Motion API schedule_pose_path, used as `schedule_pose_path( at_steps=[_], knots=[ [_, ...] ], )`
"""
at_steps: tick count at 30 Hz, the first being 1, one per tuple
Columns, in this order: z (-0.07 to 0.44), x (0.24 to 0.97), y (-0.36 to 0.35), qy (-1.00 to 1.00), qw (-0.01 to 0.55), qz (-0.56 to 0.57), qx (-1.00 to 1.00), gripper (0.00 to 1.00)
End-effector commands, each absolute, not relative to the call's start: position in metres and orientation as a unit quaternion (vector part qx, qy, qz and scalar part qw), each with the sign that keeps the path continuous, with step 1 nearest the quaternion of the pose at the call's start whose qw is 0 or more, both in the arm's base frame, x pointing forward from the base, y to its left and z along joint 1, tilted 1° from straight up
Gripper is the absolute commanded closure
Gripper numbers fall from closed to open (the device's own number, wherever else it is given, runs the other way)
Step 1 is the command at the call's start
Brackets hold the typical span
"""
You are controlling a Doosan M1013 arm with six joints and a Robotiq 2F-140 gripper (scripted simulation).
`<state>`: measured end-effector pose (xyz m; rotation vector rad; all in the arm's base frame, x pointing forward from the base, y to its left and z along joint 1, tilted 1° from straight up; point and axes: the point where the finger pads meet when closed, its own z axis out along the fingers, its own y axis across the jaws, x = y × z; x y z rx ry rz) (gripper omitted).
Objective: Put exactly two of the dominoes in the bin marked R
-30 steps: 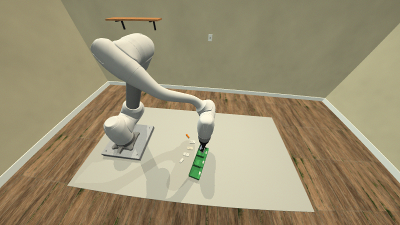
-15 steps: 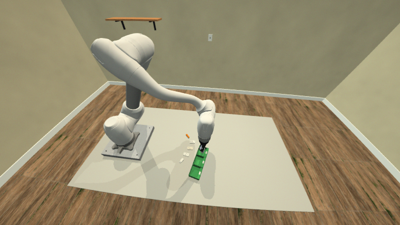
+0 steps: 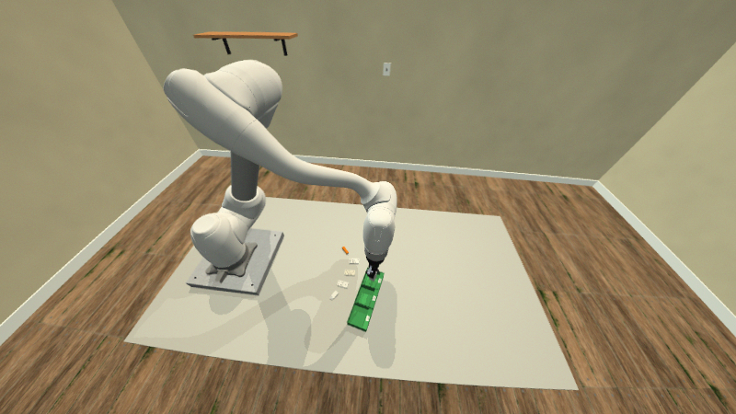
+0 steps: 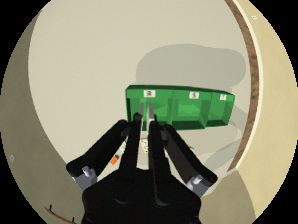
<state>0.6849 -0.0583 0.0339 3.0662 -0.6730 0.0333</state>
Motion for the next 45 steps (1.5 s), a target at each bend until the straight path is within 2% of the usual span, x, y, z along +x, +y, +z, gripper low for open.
schedule_pose_path(
  at_steps=[1, 25, 40, 45],
  knots=[
    [0.035, 0.685, -0.058, -0.214, 0.001, 0.011, 0.977, 0.95],
    [0.084, 0.684, -0.058, -0.214, 0.001, 0.011, 0.977, 0.95],
    [0.192, 0.682, -0.057, -0.214, 0.001, 0.011, 0.977, 0.95],
    [0.194, 0.682, -0.057, -0.214, 0.001, 0.011, 0.977, 0.95]
  ],
)
